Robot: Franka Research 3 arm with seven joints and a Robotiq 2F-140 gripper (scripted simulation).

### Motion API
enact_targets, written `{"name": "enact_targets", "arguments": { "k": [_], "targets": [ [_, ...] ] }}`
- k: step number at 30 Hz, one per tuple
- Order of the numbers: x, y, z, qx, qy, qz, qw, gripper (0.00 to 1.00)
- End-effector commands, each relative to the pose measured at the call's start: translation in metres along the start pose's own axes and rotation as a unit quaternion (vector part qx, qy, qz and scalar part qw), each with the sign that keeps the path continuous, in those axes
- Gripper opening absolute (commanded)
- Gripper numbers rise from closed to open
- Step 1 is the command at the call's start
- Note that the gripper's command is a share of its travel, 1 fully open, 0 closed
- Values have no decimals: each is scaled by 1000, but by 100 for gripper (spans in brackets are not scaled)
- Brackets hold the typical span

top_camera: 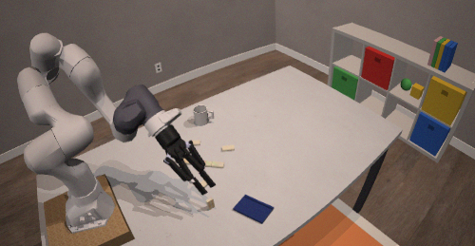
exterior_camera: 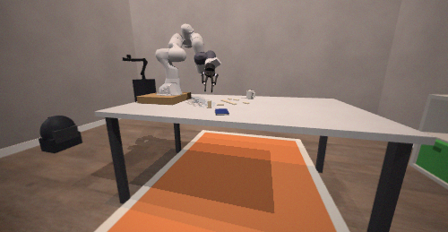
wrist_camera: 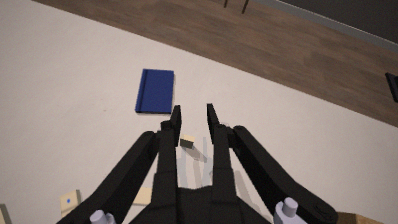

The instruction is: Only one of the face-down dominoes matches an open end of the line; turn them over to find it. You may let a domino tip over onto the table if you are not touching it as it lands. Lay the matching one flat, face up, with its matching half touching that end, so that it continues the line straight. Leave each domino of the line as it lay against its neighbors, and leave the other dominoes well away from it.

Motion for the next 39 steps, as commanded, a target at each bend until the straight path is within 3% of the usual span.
{"name": "enact_targets", "arguments": {
  "k": [1, 10, 12, 27, 29, 32, 39],
  "targets": [
    [10, 0, -7, 53, 120, -45, 990, 33],
    [21, -4, -5, 111, 178, -124, 970, 33],
    [21, -4, -5, 111, 178, -124, 970, 33],
    [37, -13, -3, 201, 289, -240, 905, 33],
    [37, -13, -3, 201, 289, -240, 905, 33],
    [40, -14, -6, 224, 311, -263, 885, 33],
    [46, -19, -5, 251, 342, -305, 852, 33]
  ]
}}
Point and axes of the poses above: the point where the finger pads meet when closed, its own y axis back along the fingers, its own z axis across the jaws, x = y × z, the point moved 3 cm from there along y, back along the fingers, and after that the axes turned 11 degrees about y, right-handed, at the moved point
